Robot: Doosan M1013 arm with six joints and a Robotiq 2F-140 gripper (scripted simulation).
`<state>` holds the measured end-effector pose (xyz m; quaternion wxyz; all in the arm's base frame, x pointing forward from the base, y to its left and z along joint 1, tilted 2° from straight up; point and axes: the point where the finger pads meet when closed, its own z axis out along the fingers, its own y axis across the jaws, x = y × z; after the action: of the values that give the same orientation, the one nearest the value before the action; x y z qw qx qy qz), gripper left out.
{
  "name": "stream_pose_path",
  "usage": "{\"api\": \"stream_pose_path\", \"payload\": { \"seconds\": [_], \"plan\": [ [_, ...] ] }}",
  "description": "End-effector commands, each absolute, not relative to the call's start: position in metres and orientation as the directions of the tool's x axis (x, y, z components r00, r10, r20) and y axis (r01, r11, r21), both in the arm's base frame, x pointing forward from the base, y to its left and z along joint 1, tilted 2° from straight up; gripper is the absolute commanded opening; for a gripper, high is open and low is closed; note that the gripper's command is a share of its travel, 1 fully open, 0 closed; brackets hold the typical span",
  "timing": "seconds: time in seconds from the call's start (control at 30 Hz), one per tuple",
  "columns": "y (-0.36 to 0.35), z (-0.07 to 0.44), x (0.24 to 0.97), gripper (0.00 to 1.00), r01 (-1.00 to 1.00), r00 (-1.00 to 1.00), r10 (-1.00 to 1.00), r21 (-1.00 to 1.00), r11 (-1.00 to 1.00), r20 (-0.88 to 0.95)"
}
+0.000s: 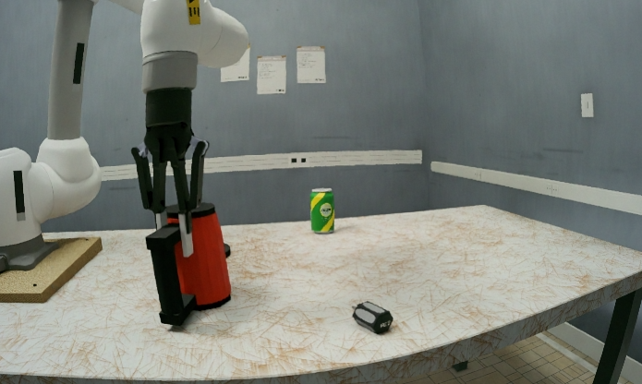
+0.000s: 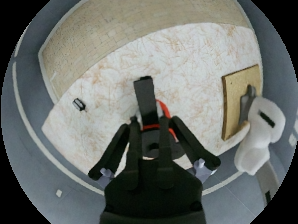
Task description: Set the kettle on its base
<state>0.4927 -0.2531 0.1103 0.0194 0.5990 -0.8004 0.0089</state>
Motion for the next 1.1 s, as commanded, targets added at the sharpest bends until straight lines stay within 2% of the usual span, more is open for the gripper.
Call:
{"api": "stream_pose_path", "payload": {
  "seconds": [0.0, 1.07],
  "plan": [
    [-0.253, 0.111, 0.493, 0.1, -0.959, -0.282, -0.959, 0.008, 0.282, 0.042],
    [-0.252, 0.149, 0.494, 0.1, -0.959, -0.282, -0.959, 0.008, 0.282, 0.042]
  ]
}}
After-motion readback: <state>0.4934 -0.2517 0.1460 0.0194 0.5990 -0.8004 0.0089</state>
